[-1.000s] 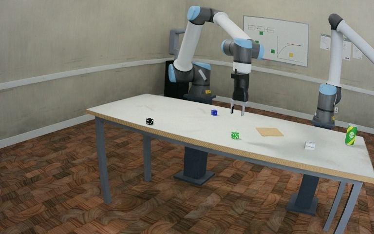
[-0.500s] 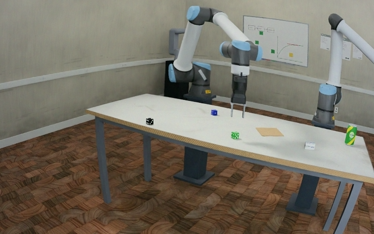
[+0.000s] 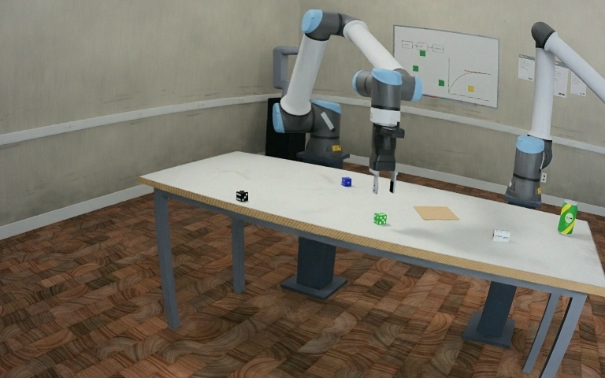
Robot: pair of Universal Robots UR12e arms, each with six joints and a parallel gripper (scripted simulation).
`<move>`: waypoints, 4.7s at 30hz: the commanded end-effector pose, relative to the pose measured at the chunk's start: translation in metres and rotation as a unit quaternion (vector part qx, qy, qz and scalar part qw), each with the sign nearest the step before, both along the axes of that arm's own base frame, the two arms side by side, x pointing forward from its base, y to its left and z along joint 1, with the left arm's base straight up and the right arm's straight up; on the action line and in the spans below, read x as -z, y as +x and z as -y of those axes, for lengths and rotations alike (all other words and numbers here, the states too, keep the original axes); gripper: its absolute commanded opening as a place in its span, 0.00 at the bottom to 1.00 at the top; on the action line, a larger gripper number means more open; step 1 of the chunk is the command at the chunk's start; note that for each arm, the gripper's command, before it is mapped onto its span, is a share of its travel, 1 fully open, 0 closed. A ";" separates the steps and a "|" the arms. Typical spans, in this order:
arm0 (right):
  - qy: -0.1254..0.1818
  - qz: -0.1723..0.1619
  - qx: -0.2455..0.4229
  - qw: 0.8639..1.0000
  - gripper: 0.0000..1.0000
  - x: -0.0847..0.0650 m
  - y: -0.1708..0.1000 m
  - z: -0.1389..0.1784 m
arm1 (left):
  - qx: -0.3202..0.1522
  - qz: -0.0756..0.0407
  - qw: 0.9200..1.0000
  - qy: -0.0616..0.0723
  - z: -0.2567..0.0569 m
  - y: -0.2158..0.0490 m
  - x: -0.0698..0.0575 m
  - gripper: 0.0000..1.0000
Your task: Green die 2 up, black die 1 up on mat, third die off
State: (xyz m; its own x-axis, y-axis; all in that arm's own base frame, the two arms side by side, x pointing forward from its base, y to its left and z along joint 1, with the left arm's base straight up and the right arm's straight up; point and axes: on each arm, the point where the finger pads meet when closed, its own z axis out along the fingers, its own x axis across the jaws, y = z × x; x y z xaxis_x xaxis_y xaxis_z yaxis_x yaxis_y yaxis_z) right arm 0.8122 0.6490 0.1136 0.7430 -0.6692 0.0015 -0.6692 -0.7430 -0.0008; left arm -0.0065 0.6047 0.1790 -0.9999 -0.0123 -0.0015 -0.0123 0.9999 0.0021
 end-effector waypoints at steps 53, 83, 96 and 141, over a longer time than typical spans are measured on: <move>0.000 -0.001 -0.065 0.998 0.87 0.022 -0.001 0.002 | -0.001 -0.001 1.000 -0.001 0.001 -0.002 0.002 1.00; 0.000 -0.001 -0.065 0.998 0.87 0.056 -0.001 0.002 | -0.001 -0.001 1.000 -0.001 0.001 -0.002 0.002 1.00; 0.000 -0.001 -0.065 0.998 0.87 0.058 -0.001 0.002 | -0.001 -0.001 1.000 -0.001 0.001 -0.002 0.002 1.00; 0.000 -0.001 -0.065 0.998 0.87 0.058 -0.001 0.002 | -0.001 -0.001 1.000 -0.001 0.001 -0.002 0.002 1.00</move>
State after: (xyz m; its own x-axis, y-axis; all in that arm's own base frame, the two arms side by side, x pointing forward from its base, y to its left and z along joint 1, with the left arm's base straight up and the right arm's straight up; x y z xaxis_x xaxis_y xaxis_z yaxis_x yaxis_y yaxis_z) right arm 0.8113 0.6486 0.0574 0.8243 -0.5661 0.0011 -0.5661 -0.8243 -0.0014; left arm -0.0065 0.6047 0.1790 -0.9999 -0.0123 -0.0015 -0.0123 0.9999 0.0021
